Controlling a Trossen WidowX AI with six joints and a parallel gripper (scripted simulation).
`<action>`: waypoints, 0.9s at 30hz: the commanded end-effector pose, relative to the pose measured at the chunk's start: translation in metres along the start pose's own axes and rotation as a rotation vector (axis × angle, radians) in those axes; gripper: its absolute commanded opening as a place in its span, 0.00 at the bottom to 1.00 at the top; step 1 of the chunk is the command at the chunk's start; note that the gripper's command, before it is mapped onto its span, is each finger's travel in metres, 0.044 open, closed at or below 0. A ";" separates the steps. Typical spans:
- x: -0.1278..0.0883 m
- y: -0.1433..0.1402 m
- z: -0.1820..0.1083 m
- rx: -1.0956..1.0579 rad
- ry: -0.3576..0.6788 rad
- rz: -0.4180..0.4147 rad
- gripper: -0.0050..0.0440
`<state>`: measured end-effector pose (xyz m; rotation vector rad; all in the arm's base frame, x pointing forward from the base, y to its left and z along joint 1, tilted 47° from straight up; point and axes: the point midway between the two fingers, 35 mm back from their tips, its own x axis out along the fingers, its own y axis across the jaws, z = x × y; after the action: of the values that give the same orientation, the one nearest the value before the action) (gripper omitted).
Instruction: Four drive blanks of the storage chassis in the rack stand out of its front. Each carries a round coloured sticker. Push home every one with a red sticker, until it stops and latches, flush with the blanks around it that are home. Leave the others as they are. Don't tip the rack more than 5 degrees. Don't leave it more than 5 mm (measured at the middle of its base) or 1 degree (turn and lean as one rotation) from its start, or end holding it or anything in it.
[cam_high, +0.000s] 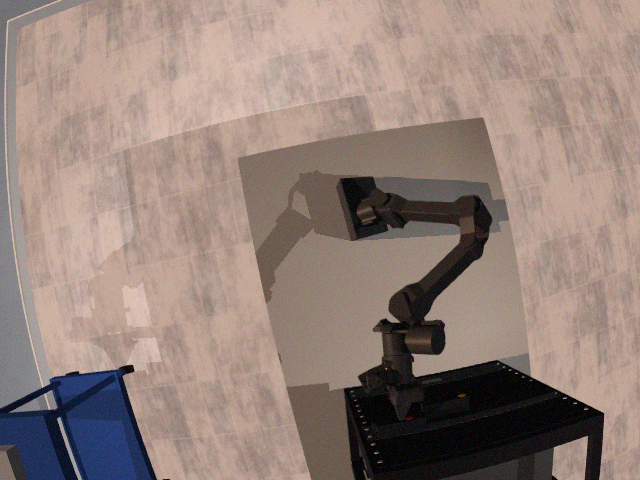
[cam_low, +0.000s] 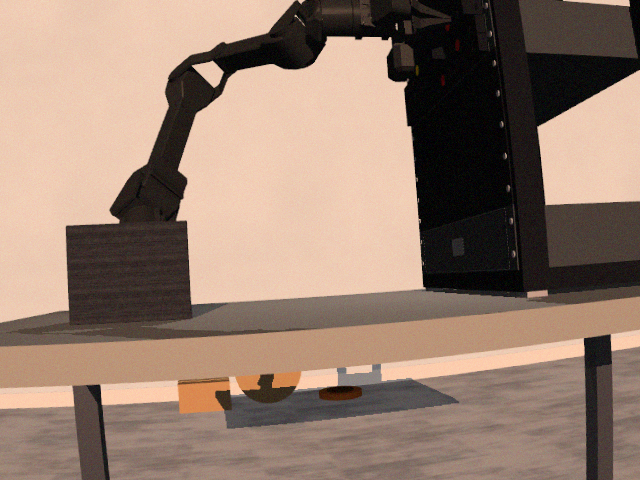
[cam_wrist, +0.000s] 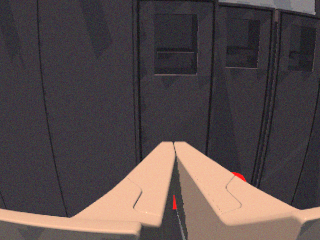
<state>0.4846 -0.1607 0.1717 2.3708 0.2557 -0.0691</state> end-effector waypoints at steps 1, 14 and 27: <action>0.005 0.005 -0.001 -0.004 -0.002 0.013 0.10; 0.009 0.004 0.000 -0.004 -0.002 0.013 0.10; 0.012 0.004 0.001 -0.004 -0.002 0.013 0.10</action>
<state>0.4919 -0.1597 0.1707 2.3691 0.2587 -0.0644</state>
